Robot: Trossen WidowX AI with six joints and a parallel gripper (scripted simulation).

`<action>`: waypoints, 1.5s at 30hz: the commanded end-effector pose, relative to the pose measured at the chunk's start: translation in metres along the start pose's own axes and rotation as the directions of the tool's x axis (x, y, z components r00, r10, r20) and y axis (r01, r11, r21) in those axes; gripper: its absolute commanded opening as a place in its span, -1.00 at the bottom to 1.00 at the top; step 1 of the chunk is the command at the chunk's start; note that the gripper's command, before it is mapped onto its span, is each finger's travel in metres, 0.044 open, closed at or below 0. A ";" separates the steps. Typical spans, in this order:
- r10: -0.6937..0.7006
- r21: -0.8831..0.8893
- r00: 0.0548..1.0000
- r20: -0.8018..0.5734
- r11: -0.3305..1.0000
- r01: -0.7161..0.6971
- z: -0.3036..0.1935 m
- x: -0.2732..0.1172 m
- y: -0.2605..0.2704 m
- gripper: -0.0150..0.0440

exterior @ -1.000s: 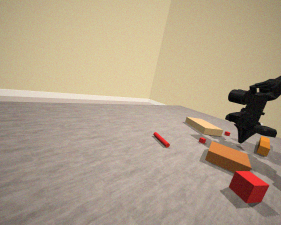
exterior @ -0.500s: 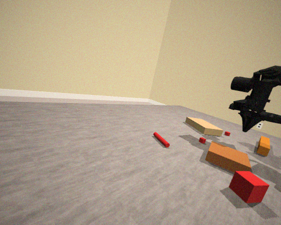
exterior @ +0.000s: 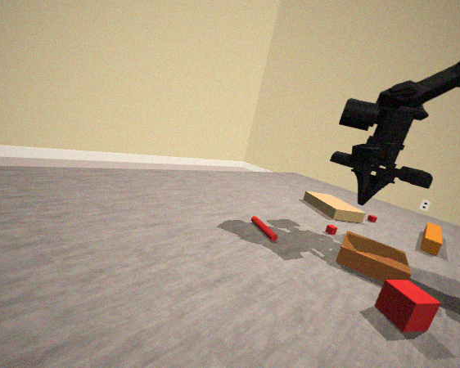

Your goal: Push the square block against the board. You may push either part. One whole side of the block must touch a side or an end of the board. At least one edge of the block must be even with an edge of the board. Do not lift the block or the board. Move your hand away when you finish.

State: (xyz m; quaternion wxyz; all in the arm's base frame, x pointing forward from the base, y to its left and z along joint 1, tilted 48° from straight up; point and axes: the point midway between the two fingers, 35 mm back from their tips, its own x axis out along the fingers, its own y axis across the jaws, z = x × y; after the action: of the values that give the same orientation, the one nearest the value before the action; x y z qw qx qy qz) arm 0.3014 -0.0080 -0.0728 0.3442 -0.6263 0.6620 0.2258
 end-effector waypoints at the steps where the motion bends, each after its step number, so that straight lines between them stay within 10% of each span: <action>1: 0.011 -0.114 1.000 -0.002 0.993 -0.011 0.050 0.002 0.011 -0.49; 12: 0.003 -0.414 0.997 -0.073 0.910 -0.033 0.173 0.027 0.086 -0.49; 21: 0.002 -0.417 0.997 -0.078 0.908 -0.034 0.170 0.084 0.087 -0.49; 45: 0.002 -0.418 0.997 -0.077 0.908 -0.034 0.145 0.081 0.073 -0.49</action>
State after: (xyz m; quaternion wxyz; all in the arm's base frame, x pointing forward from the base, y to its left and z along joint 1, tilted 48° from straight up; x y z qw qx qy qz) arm 0.2568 0.0579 -0.2433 0.1789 -0.6881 0.6140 0.3427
